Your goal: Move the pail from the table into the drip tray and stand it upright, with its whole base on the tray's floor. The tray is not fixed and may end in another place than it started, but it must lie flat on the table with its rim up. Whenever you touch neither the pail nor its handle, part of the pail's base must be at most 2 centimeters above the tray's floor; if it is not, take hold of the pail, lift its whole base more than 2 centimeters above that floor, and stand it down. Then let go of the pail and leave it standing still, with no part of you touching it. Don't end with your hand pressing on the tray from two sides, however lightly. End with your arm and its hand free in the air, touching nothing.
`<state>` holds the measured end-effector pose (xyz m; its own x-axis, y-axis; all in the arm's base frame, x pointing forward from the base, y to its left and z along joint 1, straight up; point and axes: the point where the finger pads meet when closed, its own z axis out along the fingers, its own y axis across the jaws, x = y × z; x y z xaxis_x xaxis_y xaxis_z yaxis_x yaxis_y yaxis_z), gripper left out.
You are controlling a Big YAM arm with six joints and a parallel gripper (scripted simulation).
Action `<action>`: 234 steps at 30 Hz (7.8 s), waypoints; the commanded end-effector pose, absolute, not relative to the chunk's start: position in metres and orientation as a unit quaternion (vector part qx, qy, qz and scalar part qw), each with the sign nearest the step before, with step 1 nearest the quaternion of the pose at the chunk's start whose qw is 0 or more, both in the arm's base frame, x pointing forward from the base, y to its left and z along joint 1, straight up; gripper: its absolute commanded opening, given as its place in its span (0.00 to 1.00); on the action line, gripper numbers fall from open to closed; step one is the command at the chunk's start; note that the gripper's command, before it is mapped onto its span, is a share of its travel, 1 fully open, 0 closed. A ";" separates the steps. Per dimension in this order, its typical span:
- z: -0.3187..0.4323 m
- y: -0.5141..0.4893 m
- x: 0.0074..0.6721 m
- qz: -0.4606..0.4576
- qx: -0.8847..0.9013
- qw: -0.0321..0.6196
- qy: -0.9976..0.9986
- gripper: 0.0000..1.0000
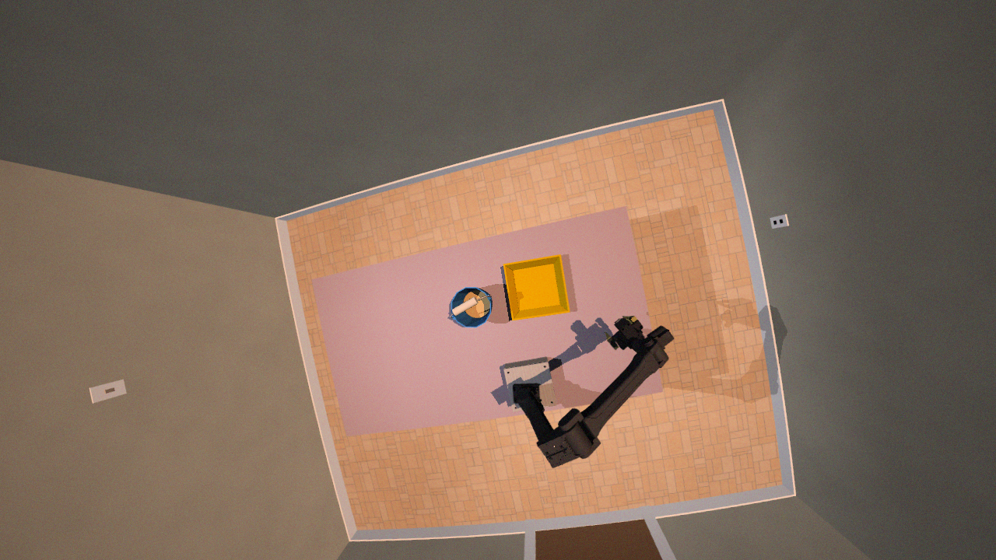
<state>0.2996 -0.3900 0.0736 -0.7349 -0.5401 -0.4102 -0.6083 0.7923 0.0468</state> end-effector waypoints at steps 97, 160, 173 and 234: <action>0.175 -0.091 0.448 -0.129 -0.628 0.209 0.738 0.70; 0.227 0.153 0.370 -0.220 -0.752 0.344 0.518 0.70; 0.224 0.171 0.358 -0.225 -0.756 0.359 0.498 0.70; 0.190 0.190 0.401 -0.234 -0.754 0.373 0.488 0.70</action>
